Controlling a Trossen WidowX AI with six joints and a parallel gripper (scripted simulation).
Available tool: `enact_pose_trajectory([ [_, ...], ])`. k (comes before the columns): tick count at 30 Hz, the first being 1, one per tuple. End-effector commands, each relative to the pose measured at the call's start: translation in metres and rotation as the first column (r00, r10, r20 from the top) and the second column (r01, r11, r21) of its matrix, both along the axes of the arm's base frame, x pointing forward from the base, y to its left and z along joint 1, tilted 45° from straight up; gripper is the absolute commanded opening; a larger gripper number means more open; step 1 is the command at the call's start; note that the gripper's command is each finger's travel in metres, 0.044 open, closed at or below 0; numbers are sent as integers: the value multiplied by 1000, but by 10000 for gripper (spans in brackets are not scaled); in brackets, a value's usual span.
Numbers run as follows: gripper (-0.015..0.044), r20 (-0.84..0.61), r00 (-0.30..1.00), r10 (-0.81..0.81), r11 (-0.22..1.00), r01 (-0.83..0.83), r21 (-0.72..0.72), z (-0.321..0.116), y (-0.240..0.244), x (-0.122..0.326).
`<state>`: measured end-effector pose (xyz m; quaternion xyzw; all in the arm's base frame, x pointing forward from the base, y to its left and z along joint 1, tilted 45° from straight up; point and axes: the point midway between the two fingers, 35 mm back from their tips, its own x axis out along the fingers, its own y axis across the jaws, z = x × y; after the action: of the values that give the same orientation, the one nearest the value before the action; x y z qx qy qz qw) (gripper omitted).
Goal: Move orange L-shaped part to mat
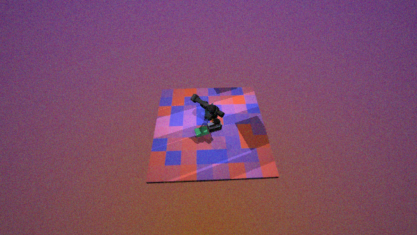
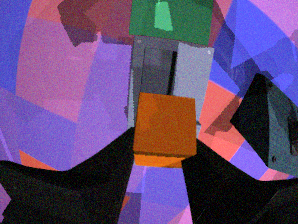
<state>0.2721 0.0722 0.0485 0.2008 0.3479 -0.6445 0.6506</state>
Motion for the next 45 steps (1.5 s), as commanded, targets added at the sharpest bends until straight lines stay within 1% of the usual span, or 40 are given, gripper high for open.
enact_pose_trajectory([
  [1,0,3,1000,-4,1000,4,5,2,3,1],
  [9,0,3,1000,-4,1000,4,5,8,1,2],
  [45,0,3,1000,-4,1000,4,-2,116,-116,17],
])
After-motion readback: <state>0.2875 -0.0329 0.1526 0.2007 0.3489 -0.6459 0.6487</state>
